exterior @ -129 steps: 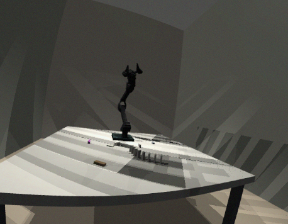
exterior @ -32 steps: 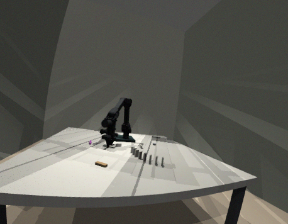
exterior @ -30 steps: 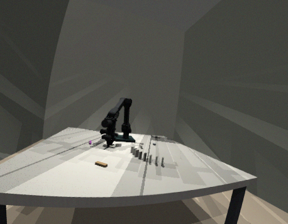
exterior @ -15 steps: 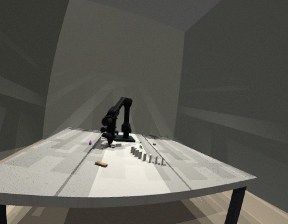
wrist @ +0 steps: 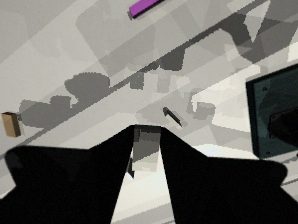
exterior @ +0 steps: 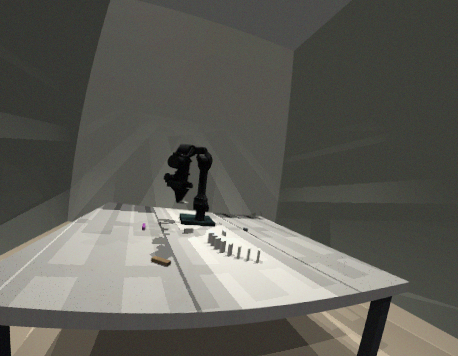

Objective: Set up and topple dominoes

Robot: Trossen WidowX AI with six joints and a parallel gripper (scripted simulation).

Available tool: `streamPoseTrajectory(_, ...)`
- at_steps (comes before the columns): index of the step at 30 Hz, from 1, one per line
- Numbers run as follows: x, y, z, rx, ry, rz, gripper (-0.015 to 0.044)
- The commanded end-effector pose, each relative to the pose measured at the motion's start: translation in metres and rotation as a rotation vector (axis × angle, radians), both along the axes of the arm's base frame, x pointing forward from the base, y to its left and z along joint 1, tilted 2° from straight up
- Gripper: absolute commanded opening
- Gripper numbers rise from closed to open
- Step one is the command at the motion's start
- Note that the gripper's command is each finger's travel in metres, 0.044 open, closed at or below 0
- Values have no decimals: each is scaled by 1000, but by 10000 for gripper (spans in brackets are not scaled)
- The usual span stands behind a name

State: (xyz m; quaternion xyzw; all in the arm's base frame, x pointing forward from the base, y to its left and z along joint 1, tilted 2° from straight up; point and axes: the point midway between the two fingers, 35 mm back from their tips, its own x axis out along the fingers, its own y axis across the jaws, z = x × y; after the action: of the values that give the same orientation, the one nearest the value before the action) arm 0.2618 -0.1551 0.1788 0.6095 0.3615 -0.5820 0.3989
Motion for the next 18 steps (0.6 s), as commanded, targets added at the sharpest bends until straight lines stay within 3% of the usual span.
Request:
streamPoseTrajectory(1,0,2,7,9,7,9,107)
streamPoseTrajectory(15,100,-34,17,-86,0,1029,107)
streamPoseTrajectory(18,109,-36,16,-95,2,1135,107)
